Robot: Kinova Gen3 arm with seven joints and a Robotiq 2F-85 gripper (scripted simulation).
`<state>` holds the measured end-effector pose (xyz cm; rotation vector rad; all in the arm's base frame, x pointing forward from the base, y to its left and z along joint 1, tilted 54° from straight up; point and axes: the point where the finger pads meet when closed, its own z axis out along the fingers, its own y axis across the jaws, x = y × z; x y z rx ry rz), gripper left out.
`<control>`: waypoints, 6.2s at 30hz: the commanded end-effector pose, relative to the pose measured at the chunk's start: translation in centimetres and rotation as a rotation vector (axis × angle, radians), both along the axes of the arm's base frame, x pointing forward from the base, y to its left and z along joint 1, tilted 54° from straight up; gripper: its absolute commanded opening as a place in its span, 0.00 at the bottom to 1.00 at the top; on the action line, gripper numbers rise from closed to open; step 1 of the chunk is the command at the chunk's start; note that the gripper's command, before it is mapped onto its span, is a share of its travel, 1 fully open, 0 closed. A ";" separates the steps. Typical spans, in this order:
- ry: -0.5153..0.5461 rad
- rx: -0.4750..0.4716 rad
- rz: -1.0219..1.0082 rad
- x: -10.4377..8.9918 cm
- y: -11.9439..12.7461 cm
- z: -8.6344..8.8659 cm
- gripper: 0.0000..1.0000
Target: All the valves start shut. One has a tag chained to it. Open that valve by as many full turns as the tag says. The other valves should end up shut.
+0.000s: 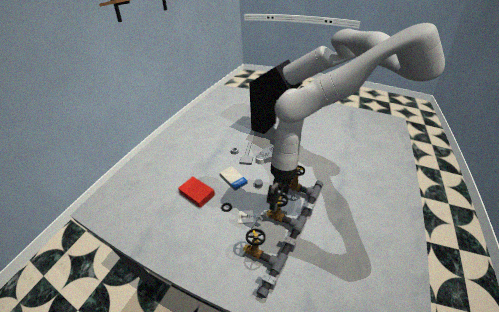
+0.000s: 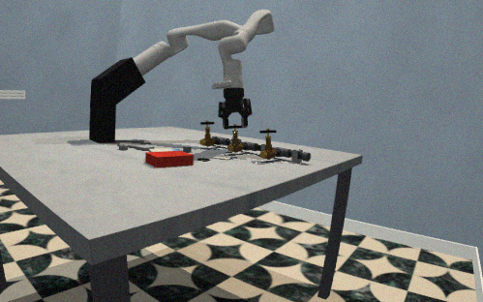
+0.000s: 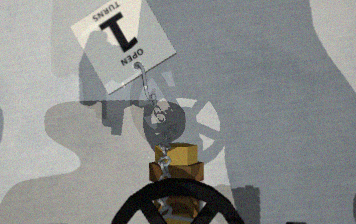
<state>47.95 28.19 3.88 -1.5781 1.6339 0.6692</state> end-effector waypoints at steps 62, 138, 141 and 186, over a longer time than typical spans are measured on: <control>1.049 0.210 -0.761 0.1 -0.1 0.0 1.00; 2.337 0.467 -1.691 0.1 -0.1 0.0 1.00; 2.345 0.469 -1.697 0.1 -0.1 0.0 1.00; 2.351 0.470 -1.701 0.1 -0.1 0.0 0.62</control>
